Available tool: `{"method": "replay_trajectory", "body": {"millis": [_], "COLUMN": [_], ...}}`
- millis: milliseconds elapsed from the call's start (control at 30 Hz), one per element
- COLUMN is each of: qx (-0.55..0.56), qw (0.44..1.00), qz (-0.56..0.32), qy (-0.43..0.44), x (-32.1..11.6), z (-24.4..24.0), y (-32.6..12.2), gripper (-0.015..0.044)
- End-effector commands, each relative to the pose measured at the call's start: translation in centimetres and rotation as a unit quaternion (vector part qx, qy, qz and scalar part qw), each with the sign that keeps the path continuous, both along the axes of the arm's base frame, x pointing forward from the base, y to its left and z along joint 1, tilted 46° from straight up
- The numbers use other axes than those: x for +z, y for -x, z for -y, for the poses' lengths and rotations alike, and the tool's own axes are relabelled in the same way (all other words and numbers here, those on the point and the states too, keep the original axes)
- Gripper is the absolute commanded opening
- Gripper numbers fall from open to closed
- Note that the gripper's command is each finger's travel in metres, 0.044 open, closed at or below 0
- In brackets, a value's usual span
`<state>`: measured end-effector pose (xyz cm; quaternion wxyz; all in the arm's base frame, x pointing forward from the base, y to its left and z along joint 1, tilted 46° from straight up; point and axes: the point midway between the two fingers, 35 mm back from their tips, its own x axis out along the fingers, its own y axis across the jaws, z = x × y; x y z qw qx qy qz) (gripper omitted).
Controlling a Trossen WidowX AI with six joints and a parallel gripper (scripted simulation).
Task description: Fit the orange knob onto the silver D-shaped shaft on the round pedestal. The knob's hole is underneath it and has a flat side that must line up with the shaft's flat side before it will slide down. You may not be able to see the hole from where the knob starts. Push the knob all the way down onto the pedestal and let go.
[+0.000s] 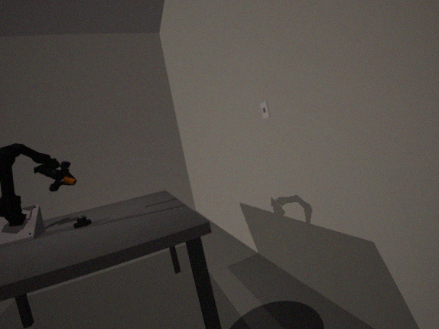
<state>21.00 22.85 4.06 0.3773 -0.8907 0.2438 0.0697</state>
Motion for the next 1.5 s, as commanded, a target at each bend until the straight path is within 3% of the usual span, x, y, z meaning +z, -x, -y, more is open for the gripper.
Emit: {"method": "replay_trajectory", "body": {"millis": [0,367,1467], "qx": [0.009,0.046,0.035], "qw": [1.0,0.998,0.999], "qz": [0.014,0.051,0.039], "qy": [-0.006,-0.003,-0.002], "x": [0.36,0.11,-0.33], "z": [-0.19,0.03,0.31], "y": [0.03,0.19,0.1], "gripper": [0.0,0.0,0.0]}}
